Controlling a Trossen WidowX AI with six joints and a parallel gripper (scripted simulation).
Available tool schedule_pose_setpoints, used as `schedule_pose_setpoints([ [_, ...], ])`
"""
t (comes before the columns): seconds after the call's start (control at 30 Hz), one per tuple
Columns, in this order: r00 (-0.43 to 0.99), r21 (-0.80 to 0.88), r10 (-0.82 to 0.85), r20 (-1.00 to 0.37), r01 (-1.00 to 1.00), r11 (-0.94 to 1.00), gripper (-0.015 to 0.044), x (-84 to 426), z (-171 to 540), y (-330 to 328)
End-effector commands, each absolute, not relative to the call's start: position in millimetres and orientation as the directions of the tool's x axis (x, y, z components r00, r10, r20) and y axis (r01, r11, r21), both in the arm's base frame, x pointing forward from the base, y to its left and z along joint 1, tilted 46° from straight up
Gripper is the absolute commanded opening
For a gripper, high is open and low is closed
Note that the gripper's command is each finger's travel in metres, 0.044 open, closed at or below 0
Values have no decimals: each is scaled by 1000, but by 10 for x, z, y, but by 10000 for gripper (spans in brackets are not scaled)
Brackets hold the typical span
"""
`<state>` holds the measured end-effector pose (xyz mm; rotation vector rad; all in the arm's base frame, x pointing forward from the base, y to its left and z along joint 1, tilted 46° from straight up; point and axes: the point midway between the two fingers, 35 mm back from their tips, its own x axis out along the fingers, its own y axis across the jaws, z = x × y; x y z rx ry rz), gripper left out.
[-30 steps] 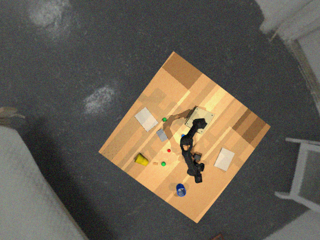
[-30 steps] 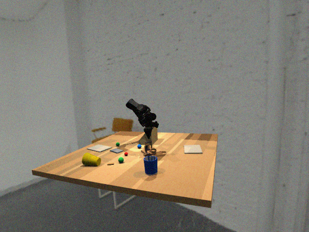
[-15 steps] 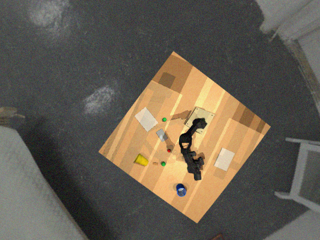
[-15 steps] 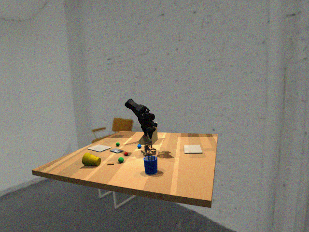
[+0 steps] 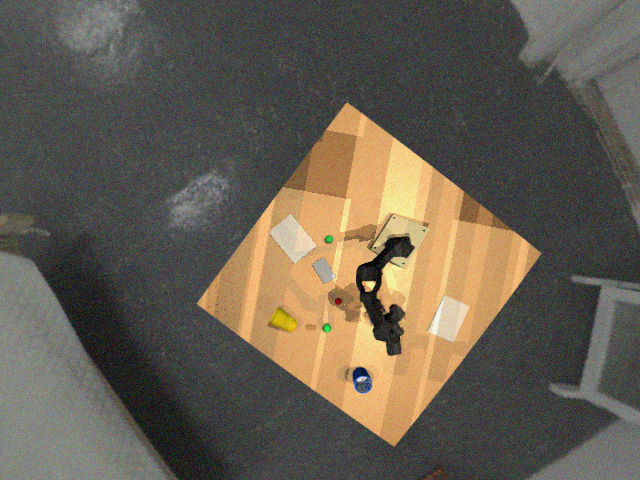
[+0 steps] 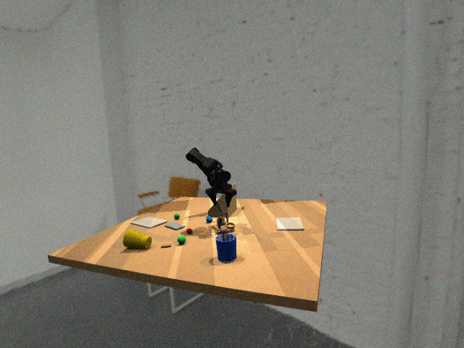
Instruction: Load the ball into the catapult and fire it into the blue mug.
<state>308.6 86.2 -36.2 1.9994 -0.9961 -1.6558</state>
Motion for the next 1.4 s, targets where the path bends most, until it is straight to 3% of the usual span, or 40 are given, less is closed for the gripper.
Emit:
schedule_pose_setpoints([
  [0.0,66,700,-711,-700,-134,-701,440,3042,-347,812],
  [0.37,63,702,-712,-699,245,-668,440,2930,-310,706],
  [0.77,59,590,-713,-699,612,-527,440,2802,-275,591],
  [1.1,60,589,-711,-700,612,-528,440,2796,-278,588],
  [1.37,63,657,-703,-708,424,-623,440,2807,-299,600],
])
